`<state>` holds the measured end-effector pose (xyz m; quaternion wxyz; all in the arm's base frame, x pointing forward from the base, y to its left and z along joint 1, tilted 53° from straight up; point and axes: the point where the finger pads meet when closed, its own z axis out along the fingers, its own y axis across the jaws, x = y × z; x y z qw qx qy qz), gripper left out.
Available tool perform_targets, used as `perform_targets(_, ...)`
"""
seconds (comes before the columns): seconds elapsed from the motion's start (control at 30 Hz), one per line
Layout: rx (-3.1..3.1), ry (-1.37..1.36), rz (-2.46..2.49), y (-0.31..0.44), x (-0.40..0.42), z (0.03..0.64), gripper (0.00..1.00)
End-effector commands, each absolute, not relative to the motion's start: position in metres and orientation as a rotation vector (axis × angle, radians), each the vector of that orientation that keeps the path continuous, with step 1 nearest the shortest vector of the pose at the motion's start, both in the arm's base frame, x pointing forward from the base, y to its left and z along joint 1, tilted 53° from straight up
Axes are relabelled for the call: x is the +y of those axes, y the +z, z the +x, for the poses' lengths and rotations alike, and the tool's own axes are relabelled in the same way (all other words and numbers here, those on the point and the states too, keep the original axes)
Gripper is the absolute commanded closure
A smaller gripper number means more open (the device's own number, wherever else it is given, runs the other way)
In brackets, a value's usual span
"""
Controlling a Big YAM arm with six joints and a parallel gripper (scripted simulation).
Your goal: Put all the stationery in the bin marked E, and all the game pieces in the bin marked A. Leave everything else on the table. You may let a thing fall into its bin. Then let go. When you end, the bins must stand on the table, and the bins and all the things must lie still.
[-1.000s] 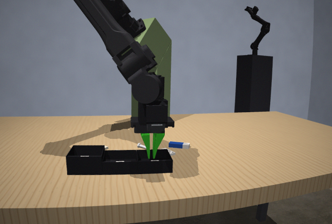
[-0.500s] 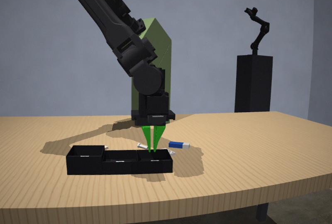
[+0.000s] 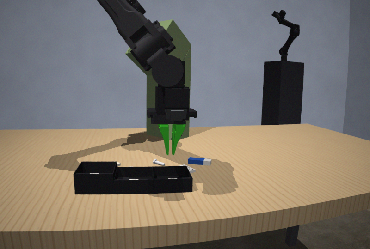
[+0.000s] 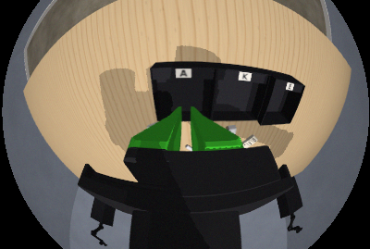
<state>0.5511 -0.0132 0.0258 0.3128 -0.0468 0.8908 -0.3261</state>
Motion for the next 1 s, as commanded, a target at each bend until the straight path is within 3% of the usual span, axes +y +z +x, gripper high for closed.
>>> perform_targets(0.0,2.374,-0.865,-0.114,0.016,-0.016,0.545,0.90)
perform_targets(0.97,2.357,-0.850,-0.135,0.017,0.000,0.548,0.90)
